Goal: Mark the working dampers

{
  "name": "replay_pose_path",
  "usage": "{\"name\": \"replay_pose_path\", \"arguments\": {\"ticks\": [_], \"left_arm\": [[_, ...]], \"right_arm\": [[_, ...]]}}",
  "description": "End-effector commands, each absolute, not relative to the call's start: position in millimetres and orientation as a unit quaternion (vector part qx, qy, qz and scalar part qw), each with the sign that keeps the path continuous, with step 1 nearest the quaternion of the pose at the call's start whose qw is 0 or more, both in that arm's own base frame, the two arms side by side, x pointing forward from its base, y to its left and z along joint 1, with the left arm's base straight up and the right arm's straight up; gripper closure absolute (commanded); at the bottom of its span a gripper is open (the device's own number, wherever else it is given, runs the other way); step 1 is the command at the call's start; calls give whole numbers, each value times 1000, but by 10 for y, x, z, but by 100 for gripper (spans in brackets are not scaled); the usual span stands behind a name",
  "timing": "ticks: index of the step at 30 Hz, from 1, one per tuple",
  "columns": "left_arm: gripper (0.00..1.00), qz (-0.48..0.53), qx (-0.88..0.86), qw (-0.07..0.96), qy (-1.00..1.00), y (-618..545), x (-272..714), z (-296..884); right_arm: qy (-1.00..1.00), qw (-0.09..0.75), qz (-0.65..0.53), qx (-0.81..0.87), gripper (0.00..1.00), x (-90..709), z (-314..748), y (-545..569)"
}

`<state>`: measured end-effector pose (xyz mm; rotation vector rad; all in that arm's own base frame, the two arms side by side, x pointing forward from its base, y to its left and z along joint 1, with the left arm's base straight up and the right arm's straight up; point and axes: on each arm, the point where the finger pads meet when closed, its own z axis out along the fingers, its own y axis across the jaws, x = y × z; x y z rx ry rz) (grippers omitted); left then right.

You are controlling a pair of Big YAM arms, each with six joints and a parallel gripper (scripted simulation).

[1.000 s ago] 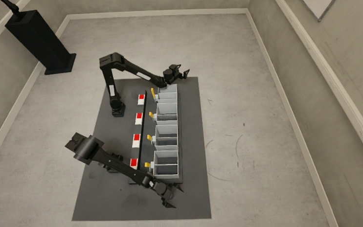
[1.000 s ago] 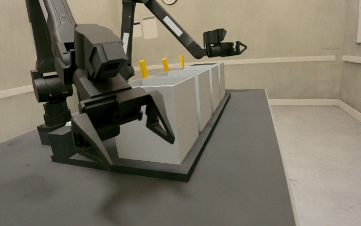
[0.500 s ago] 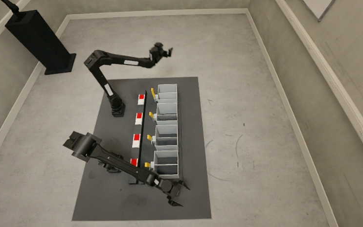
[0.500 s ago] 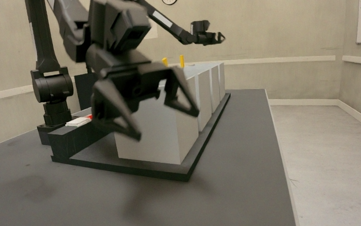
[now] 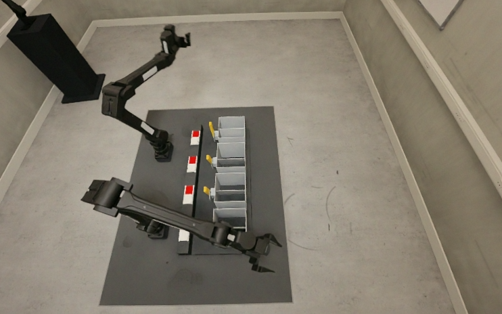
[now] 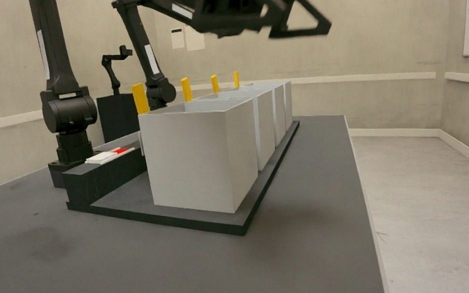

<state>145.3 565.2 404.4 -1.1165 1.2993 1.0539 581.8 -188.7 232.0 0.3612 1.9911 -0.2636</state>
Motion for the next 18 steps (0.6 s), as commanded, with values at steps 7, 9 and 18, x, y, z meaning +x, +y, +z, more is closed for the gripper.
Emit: {"name": "replay_pose_path", "arguments": {"ticks": [7,9,18], "left_arm": [[0,497,-497,504,502,5517,134,4933],[0,500,-500,500,500,5480,30,4974],[0,502,-502,497,497,5449,-50,5005]], "right_arm": [[882,451,-87,102,0,5888,2687,-1450],[893,433,-81,94,0,5766,2782,-1347],[941,326,-58,66,0,5385,2637,-1021]]}}
